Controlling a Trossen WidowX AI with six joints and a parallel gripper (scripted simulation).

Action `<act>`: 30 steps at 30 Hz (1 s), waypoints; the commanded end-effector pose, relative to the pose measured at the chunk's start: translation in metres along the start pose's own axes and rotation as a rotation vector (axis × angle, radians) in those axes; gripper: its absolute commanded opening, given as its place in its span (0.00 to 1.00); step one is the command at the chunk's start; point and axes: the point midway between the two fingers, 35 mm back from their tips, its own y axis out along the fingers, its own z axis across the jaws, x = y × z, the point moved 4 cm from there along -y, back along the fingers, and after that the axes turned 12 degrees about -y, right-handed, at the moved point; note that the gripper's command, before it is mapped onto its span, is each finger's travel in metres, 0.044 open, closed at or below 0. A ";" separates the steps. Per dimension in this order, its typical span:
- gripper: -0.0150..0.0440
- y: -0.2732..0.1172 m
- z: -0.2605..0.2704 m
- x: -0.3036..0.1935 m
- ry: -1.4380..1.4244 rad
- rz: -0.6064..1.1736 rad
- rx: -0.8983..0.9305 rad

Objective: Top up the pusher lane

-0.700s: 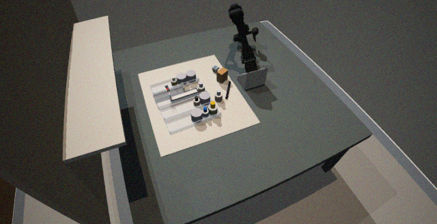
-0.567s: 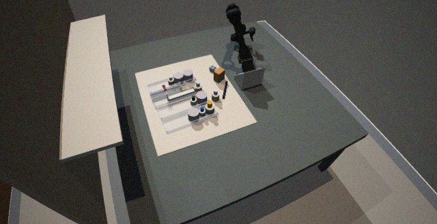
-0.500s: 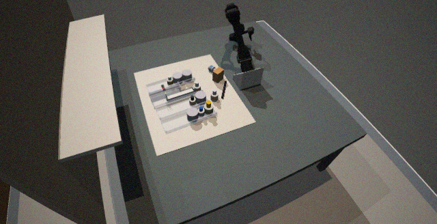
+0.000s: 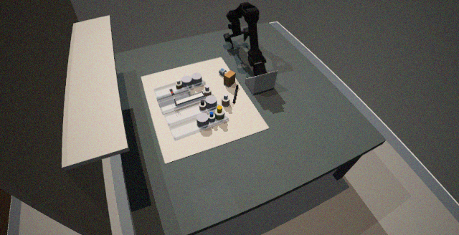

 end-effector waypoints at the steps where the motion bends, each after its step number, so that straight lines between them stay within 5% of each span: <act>1: 1.00 -0.012 0.059 0.018 -0.140 -0.093 0.161; 14: 1.00 -0.059 0.223 -0.010 -0.452 -0.118 0.520; 30: 1.00 -0.165 0.354 -0.167 -0.878 0.050 0.771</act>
